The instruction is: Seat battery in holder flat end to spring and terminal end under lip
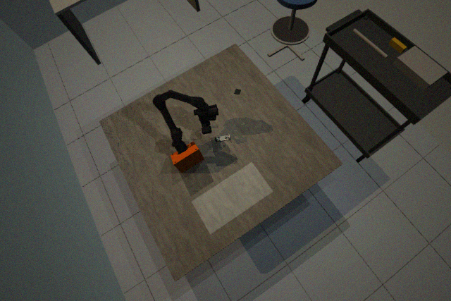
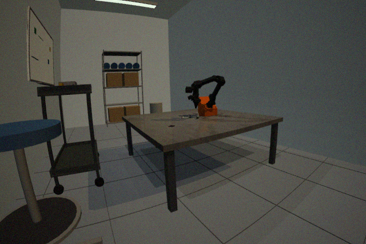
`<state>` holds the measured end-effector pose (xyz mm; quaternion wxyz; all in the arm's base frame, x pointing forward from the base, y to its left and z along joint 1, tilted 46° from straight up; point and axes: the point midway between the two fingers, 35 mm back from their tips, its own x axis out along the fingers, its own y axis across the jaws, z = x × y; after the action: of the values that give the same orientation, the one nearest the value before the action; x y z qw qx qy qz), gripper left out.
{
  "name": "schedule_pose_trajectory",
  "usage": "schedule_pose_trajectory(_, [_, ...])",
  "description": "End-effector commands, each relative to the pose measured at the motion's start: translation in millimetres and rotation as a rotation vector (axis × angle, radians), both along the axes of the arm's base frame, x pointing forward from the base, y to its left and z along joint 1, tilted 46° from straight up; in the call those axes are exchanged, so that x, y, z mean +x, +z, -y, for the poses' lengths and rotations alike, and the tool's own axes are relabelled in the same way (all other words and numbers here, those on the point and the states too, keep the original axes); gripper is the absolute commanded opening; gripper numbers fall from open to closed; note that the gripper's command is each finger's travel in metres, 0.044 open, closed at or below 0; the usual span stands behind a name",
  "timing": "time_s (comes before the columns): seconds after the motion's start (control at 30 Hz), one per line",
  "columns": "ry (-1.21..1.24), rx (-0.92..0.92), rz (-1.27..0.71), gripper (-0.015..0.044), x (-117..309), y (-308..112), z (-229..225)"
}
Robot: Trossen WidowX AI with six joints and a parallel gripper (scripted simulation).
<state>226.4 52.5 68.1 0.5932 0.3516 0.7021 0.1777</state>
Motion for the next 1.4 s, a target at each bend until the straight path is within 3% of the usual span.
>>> schedule_pose_trajectory(0.0, [0.006, 0.008, -0.024, 0.0, -5, -21, -22])
schedule_pose_trajectory(0.3, [0.008, 0.017, -0.025, 0.0, -11, -44, -48])
schedule_pose_trajectory(1.37, [0.008, 0.016, -0.023, 0.0, 5, -11, -81])
